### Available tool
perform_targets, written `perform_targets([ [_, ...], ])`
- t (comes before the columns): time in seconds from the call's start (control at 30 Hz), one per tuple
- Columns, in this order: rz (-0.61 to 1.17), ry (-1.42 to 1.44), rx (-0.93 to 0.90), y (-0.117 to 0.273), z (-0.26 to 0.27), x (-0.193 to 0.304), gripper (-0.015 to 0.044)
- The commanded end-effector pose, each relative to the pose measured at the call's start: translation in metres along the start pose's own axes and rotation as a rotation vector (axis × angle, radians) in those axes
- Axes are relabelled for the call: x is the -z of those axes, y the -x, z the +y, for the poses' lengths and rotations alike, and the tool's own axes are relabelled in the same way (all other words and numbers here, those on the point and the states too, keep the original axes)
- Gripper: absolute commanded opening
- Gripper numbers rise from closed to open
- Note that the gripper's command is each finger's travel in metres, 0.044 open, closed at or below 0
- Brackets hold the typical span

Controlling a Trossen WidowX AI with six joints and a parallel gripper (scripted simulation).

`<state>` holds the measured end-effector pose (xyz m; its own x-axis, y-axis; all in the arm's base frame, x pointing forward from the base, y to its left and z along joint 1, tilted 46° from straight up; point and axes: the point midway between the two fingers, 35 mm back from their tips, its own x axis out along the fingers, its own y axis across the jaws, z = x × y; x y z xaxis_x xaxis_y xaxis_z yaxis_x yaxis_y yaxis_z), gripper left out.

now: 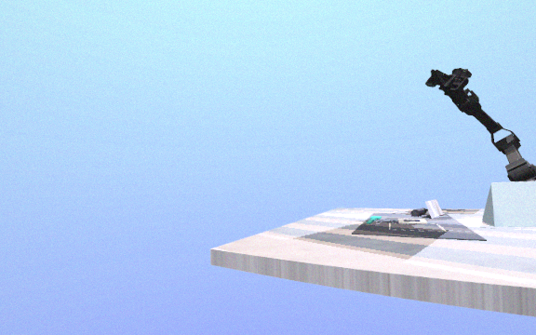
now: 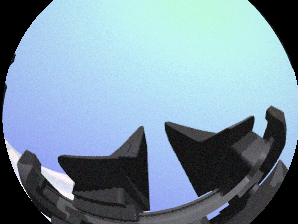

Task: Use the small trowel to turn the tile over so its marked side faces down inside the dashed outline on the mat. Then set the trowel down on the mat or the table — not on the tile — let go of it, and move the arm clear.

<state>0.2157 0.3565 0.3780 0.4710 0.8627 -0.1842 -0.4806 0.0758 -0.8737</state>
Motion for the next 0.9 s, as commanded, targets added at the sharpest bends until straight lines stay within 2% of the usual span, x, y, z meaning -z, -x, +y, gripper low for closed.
perform_targets([
  [0.0,0.121,-0.08,-0.004,-0.001,-0.003,0.034,0.01],
  [0.43,0.463,-0.308,0.021,0.017,-0.007,0.131,0.01],
  [0.87,0.831,-0.546,0.093,0.063,-0.005,0.22,0.01],
])
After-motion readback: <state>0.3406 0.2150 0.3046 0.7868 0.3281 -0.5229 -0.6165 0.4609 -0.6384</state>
